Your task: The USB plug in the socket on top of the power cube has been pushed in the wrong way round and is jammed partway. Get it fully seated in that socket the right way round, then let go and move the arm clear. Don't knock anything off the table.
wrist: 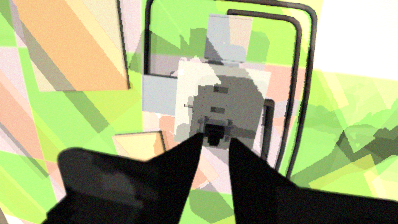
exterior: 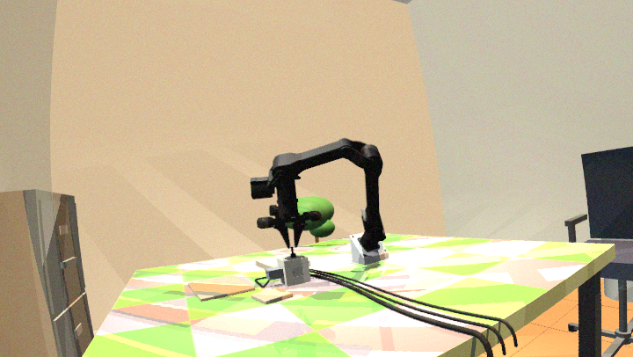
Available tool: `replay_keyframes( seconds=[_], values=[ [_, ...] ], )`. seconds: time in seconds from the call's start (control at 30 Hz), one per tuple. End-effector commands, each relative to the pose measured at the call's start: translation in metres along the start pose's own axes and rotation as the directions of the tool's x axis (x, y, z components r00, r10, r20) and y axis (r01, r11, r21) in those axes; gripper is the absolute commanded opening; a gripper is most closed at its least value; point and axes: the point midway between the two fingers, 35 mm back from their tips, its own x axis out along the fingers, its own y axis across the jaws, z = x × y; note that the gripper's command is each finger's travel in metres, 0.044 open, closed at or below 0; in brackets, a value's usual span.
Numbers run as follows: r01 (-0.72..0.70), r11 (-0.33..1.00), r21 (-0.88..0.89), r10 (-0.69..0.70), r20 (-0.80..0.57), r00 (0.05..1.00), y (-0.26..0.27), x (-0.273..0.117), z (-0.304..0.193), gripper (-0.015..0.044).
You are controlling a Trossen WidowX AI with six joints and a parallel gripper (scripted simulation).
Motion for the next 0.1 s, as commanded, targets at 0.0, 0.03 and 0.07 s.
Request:
replay_keyframes(
  seconds=[0.0,0.03,0.07],
  values=[
    [-0.005,1.000,-0.006,0.005,0.005,1.000,0.0017,-0.0058,0.0005,0.0095],
    [-0.005,1.000,-0.006,0.005,0.005,1.000,0.0017,-0.0068,0.0006,0.0095],
    [-0.005,1.000,-0.006,0.005,0.005,1.000,0.0017,-0.0078,0.0006,0.0095]
  ],
)
